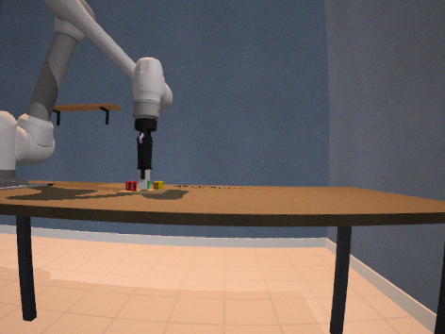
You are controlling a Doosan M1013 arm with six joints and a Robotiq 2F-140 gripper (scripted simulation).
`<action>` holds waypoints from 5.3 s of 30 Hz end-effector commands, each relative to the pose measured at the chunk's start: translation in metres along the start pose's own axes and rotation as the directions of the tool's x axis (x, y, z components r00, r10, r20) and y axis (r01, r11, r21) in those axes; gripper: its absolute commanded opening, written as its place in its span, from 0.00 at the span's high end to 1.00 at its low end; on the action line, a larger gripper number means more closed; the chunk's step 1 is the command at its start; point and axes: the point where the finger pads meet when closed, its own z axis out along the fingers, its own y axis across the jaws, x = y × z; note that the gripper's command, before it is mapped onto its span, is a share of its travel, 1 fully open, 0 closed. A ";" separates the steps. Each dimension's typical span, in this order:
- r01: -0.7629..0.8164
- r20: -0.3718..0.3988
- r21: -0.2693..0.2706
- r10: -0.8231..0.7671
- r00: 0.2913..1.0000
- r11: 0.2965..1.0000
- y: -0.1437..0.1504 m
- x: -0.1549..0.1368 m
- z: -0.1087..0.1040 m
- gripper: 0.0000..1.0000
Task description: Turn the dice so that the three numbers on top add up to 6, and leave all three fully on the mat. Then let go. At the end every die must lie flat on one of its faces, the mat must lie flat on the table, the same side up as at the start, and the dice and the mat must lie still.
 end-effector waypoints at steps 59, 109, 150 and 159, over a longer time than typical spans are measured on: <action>0.000 0.000 0.000 0.000 1.000 1.000 0.000 0.000 0.003 0.79; 0.000 0.000 0.000 0.000 1.000 1.000 0.000 0.000 -0.087 0.72; 0.613 0.000 0.000 -0.613 0.790 0.790 0.068 -0.021 -0.083 0.00; 0.821 0.000 0.000 -0.821 0.570 0.570 0.101 -0.027 -0.080 0.00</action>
